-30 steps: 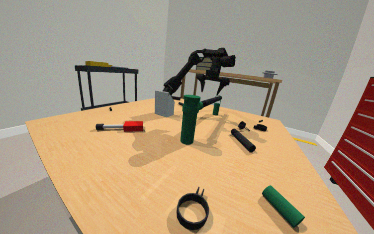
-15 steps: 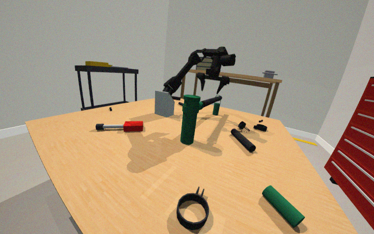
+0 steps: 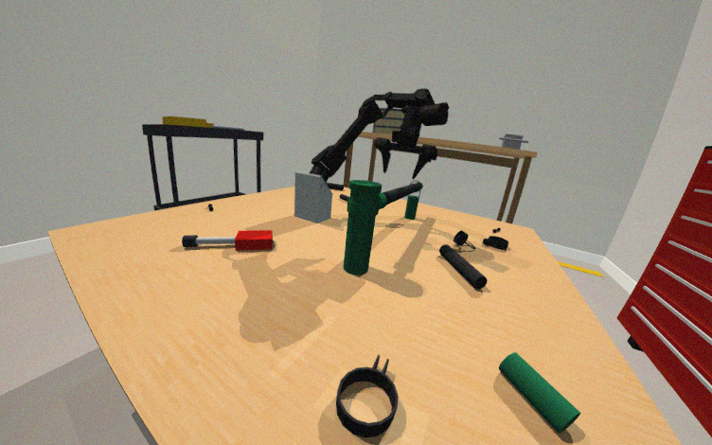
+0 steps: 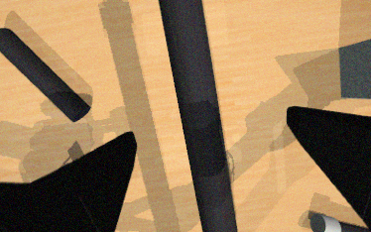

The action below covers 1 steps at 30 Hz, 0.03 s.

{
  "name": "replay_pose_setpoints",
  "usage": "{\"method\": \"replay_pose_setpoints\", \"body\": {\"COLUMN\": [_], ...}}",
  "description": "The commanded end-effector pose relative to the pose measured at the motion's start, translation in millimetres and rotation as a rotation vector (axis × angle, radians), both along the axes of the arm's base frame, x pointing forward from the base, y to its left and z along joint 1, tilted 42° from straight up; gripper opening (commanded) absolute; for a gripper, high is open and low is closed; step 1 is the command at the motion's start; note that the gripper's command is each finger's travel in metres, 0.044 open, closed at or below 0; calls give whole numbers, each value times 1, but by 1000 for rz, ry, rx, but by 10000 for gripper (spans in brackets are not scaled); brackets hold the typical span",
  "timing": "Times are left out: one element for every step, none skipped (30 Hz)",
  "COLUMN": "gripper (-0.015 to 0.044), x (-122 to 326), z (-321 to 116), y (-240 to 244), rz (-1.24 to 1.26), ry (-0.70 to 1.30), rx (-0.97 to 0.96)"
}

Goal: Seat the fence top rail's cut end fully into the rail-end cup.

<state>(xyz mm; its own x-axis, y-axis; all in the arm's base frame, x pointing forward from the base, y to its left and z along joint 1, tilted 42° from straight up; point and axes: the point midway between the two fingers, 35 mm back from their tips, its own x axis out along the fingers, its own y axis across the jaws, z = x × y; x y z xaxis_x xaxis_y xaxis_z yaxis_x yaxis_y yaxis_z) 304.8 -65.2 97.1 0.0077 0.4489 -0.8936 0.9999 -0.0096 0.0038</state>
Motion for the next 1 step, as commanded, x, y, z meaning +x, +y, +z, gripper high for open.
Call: {"method": "replay_pose_setpoints", "body": {"gripper": [440], "x": [0], "z": [0], "y": [0], "rz": [4], "ry": [0], "rx": [-2]}}
